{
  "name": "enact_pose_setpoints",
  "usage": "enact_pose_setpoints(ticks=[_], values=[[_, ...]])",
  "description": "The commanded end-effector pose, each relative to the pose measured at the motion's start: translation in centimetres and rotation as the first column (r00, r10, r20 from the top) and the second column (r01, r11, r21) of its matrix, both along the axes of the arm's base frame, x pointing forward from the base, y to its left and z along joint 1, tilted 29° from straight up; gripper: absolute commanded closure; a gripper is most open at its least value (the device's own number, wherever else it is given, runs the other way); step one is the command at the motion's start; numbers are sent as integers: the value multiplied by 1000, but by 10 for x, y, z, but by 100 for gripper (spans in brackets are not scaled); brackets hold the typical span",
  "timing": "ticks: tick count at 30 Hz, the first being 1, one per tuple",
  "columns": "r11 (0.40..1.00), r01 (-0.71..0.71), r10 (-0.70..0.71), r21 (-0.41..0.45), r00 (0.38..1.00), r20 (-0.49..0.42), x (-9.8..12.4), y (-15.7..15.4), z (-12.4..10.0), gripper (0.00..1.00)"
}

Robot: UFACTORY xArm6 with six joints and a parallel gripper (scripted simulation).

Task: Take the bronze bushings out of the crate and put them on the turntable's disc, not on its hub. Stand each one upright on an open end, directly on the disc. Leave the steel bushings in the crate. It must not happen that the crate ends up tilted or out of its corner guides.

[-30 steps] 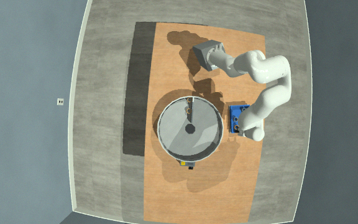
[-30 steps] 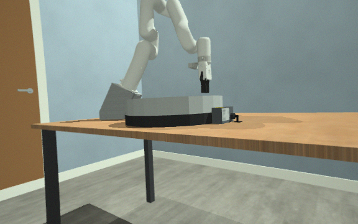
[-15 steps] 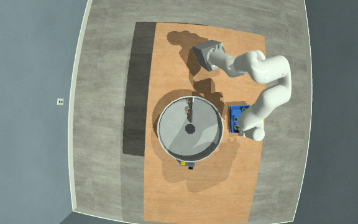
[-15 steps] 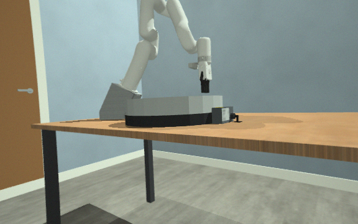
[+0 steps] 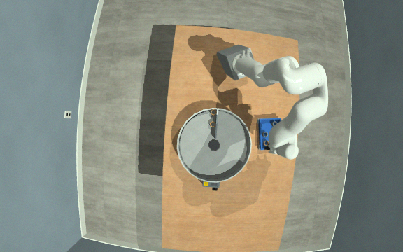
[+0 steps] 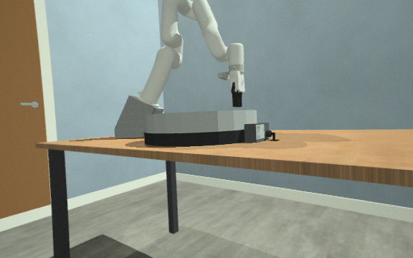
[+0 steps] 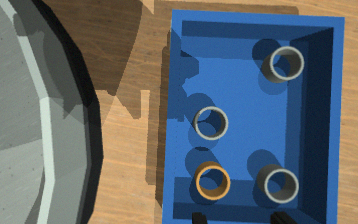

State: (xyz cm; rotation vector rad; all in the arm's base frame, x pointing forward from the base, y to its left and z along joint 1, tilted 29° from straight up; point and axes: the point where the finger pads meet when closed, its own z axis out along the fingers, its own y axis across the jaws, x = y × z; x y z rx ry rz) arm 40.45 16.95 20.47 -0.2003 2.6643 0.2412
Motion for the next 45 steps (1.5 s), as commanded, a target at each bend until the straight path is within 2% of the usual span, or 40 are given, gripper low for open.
enact_pose_setpoints(ticks=[1,10,22,29,45], values=[[1000,0,0,1,1000,3,1,0,1,59],[1000,0,0,1,1000,3,4,2,-5,59],[1000,0,0,1,1000,3,26,12,-50,59],[1000,0,0,1,1000,3,33,15,-64,59],[1000,0,0,1,1000,3,35,16,-68,59]])
